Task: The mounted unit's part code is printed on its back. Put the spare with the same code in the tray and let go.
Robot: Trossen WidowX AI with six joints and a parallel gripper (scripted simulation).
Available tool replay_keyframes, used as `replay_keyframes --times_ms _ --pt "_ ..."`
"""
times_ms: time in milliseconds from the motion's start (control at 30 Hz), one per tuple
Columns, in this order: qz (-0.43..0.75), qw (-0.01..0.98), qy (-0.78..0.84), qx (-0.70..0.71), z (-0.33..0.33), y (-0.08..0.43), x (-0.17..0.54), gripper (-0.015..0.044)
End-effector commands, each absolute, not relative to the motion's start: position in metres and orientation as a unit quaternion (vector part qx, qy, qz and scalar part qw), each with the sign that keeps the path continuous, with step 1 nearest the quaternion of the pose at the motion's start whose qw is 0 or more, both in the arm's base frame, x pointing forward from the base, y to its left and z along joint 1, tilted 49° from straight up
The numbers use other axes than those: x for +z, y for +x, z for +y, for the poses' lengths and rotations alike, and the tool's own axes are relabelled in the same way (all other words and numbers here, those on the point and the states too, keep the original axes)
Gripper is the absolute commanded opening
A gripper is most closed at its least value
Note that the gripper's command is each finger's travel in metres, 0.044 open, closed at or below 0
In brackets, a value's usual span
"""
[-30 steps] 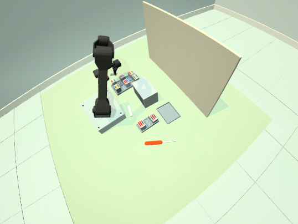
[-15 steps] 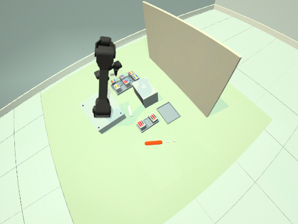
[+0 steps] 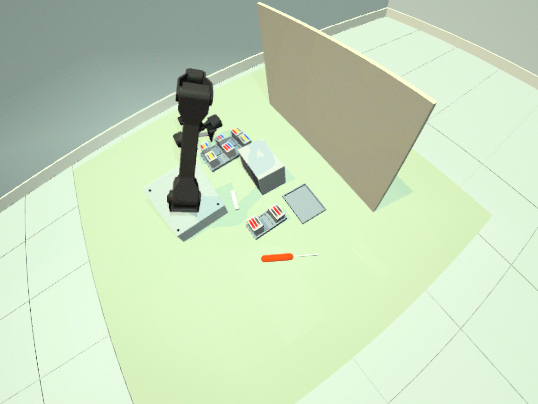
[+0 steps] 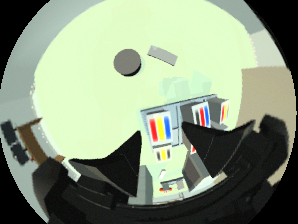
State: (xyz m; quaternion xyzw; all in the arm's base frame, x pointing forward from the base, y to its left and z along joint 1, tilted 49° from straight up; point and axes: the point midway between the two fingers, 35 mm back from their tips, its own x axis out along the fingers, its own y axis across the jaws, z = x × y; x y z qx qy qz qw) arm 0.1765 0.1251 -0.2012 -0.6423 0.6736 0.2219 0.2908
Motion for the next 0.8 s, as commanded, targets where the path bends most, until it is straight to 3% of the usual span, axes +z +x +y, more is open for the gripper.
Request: replay_keyframes --times_ms 0,767 --pt "0.674 0.286 -0.644 0.221 0.116 0.175 -0.206 0.0300" --pt "0.675 0.285 -0.644 0.220 0.091 0.174 -0.225 0.0300"
